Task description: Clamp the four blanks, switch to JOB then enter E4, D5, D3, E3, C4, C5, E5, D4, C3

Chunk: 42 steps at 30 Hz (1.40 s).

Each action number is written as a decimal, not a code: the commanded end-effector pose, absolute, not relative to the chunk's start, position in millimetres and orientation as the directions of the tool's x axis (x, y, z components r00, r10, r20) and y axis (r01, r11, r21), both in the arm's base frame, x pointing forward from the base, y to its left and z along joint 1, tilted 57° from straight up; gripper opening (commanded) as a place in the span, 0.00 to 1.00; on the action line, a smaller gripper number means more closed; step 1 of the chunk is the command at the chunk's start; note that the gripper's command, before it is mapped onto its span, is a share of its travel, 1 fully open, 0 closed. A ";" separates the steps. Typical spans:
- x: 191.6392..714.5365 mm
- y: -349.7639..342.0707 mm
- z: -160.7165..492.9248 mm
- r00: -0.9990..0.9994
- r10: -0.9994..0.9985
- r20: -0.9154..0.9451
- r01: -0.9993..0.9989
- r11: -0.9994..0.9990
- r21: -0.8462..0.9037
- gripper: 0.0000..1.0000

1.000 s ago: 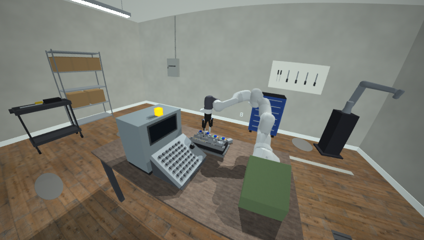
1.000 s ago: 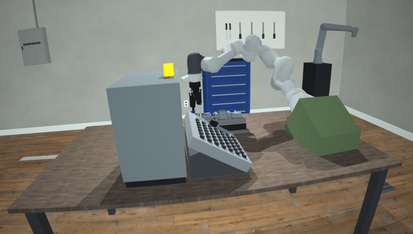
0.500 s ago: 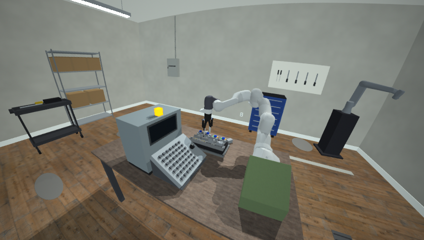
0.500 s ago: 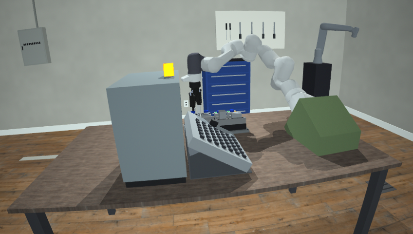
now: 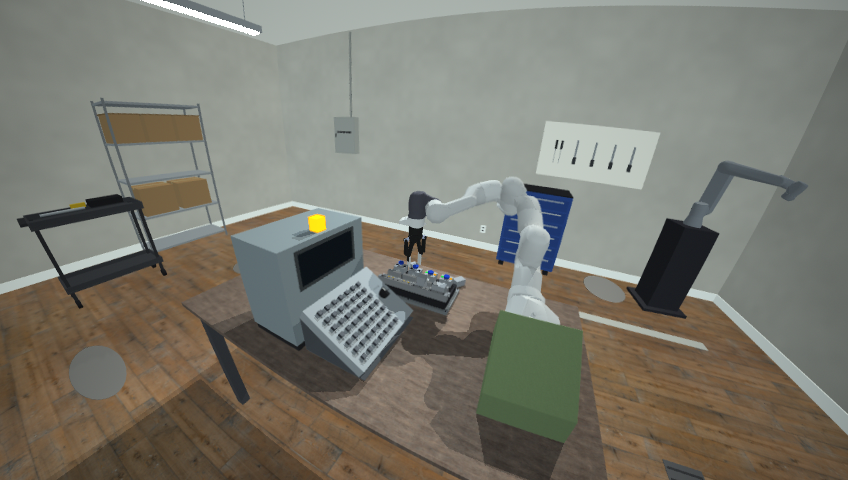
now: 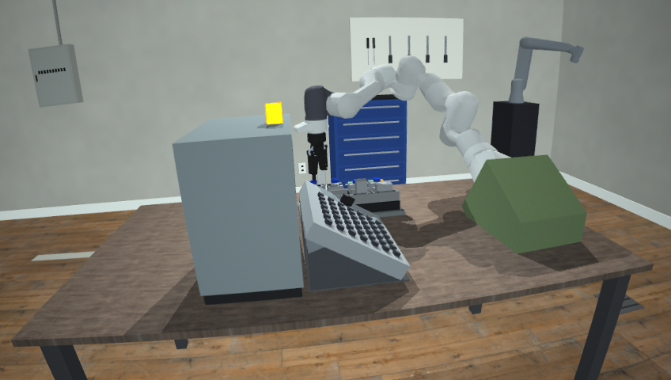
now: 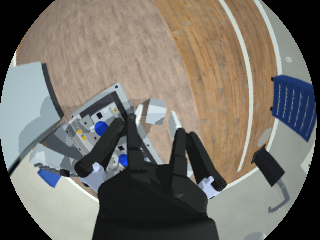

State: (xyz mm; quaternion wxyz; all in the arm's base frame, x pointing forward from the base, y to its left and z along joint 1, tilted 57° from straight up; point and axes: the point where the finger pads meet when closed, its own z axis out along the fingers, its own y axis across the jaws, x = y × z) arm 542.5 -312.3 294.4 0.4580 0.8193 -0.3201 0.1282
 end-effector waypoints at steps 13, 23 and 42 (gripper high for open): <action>542.2 -314.2 292.8 0.761 -0.407 0.505 -0.643 -0.373 0.669 0.00; 542.2 -314.2 292.8 0.761 -0.407 0.505 -0.643 -0.373 0.669 0.00; 542.2 -314.2 292.8 0.761 -0.407 0.505 -0.643 -0.373 0.669 0.00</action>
